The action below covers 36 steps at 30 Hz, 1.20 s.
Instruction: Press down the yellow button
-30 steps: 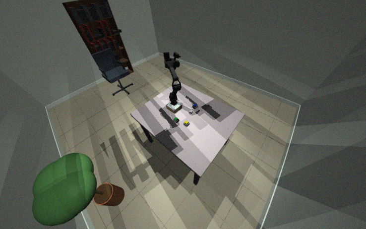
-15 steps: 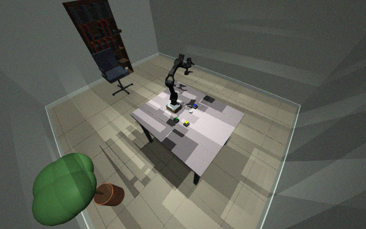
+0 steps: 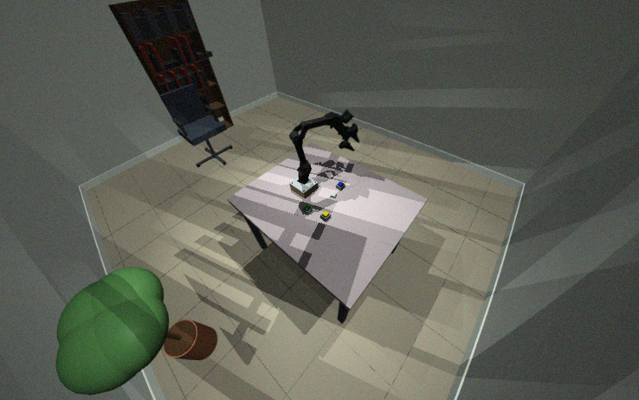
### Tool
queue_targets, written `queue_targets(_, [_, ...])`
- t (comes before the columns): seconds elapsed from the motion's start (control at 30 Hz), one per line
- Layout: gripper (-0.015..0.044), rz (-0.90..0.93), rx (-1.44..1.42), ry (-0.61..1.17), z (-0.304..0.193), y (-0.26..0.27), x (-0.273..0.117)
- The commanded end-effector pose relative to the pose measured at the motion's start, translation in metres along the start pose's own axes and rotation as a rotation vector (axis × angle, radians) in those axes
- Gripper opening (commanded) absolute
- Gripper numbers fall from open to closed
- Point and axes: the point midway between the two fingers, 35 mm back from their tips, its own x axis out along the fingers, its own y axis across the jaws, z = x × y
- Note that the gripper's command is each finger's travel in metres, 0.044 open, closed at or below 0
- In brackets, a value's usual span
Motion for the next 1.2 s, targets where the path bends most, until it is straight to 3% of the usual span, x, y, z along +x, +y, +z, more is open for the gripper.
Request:
queue_targets(0.0, [0.04, -0.122, -0.06, 0.066, 0.012, -0.04, 0.033])
queue_targets(0.23, [0.04, -0.301, -0.114, 0.238, 0.029, -0.136, 0.079])
queue_targets(0.47, [0.04, -0.387, -0.099, 0.438, 0.028, -0.24, 0.096])
queue_targets(0.93, [0.04, -0.293, 0.095, 0.709, -0.029, -0.425, 0.059])
queue_targets(1.13, [0.04, -0.283, 0.108, 0.713, -0.034, -0.432, 0.055])
queue_targets(1.17, [0.0374, -0.283, 0.108, 0.713, -0.035, -0.433, 0.057])
